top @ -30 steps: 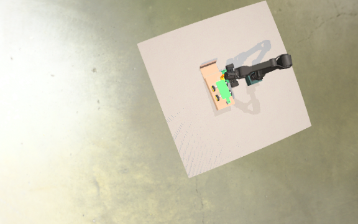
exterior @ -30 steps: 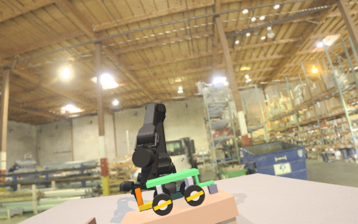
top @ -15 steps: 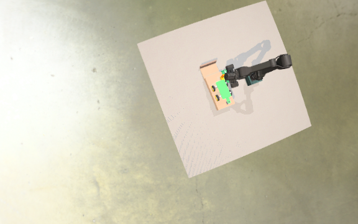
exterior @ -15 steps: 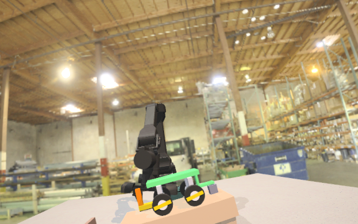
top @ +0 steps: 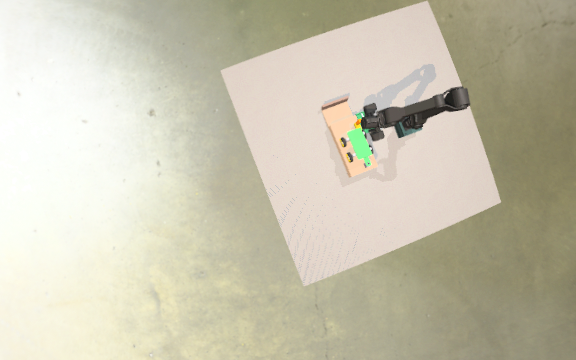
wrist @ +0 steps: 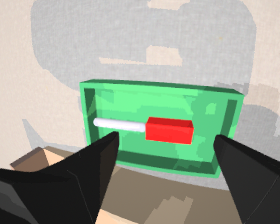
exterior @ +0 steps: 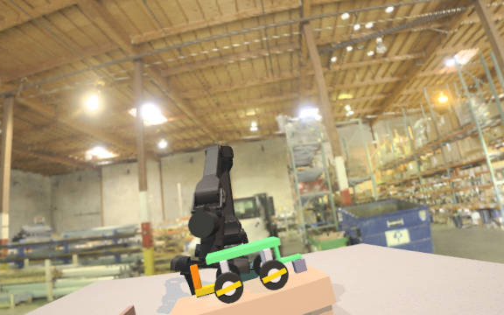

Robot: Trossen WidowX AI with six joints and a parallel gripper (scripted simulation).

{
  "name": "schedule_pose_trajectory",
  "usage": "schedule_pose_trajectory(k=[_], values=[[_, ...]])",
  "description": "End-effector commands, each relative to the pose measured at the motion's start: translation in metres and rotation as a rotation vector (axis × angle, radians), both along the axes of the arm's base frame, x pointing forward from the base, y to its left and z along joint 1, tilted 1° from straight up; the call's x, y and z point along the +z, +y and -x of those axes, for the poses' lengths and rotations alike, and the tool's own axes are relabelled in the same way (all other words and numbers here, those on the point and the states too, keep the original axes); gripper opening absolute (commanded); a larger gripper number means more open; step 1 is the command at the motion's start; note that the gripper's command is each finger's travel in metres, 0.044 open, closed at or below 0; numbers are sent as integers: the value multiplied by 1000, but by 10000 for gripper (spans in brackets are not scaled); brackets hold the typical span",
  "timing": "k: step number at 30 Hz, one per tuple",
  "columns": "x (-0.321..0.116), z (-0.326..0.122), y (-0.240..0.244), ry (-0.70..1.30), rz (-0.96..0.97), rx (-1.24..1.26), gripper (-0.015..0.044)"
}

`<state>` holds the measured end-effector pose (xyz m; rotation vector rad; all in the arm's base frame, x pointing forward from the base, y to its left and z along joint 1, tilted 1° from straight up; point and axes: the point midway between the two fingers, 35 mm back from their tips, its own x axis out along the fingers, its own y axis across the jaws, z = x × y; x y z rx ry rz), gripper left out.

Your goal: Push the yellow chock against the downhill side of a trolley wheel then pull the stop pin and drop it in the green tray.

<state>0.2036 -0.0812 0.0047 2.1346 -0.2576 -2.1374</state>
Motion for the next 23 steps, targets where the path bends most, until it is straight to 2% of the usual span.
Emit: schedule_pose_trajectory(k=[1,5,9,23], values=[[15,-1,0,-9,5,-3,340],[25,2,1,-9,5,-4,340],[34,2,2,-9,5,-4,440],[71,2,3,-9,5,-4,440]])
